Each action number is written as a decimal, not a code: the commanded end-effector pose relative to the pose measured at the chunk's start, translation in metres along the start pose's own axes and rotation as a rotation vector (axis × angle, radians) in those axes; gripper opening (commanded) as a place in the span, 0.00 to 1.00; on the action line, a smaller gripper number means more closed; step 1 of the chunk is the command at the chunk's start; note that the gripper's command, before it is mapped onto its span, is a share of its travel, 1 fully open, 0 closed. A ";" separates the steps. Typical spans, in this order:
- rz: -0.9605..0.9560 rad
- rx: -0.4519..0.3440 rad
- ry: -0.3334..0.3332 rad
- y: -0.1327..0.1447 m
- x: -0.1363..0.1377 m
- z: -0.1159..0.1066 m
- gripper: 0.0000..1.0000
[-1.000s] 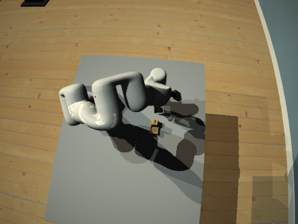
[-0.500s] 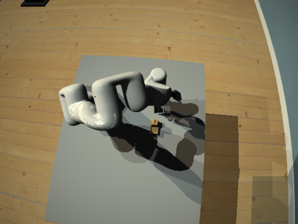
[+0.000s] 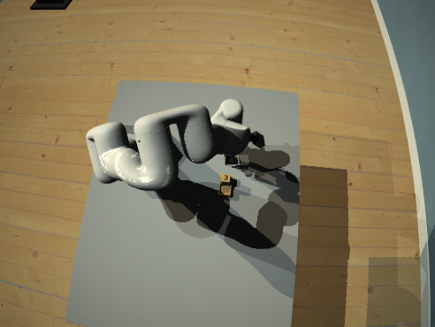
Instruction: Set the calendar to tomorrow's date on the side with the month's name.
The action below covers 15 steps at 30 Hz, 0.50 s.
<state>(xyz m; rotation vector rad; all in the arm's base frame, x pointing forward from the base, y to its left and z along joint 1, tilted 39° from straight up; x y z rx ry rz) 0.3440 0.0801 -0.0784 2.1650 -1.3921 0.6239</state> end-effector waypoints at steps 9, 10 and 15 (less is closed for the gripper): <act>0.001 0.003 -0.001 -0.001 0.000 -0.017 0.49; 0.001 0.003 -0.001 -0.001 0.000 -0.020 0.49; 0.001 0.003 -0.001 -0.001 0.000 -0.038 0.49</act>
Point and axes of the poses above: the point where the finger pads meet when closed, its own z axis out along the fingers, its own x axis across the jaws, y = z × x, the point moved 2 cm from there along -z, back along the fingers, and after that the axes turned 4 degrees about -z, right-handed, at the moved point
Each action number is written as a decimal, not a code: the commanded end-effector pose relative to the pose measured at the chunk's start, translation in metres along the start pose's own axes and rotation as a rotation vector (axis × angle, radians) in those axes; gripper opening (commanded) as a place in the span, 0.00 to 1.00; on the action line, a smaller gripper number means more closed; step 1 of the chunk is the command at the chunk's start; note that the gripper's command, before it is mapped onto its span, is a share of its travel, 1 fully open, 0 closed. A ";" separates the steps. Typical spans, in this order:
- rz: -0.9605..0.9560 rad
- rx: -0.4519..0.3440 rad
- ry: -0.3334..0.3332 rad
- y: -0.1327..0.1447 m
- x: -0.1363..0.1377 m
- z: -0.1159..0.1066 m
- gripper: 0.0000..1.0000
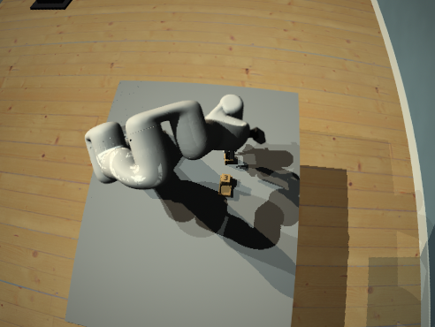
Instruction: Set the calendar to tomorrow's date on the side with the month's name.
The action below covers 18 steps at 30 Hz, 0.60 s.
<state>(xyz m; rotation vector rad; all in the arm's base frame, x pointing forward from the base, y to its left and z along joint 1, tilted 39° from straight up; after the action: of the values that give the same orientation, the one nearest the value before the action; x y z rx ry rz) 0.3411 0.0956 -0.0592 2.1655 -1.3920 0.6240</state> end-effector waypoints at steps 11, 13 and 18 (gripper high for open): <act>0.001 0.003 0.000 -0.001 0.000 -0.024 0.49; 0.002 0.010 0.002 -0.001 0.001 -0.023 0.49; 0.006 0.091 0.020 0.000 0.003 -0.022 0.49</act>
<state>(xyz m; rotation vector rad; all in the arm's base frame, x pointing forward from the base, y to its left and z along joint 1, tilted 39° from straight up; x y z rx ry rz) 0.3389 0.1083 -0.0414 2.1803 -1.3896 0.6544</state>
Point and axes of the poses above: the point where the finger pads meet when closed, its own z axis out along the fingers, its own x axis across the jaws, y = z × x, the point moved 2 cm from there along -z, back along the fingers, and after that the axes turned 4 degrees about -z, right-handed, at the moved point
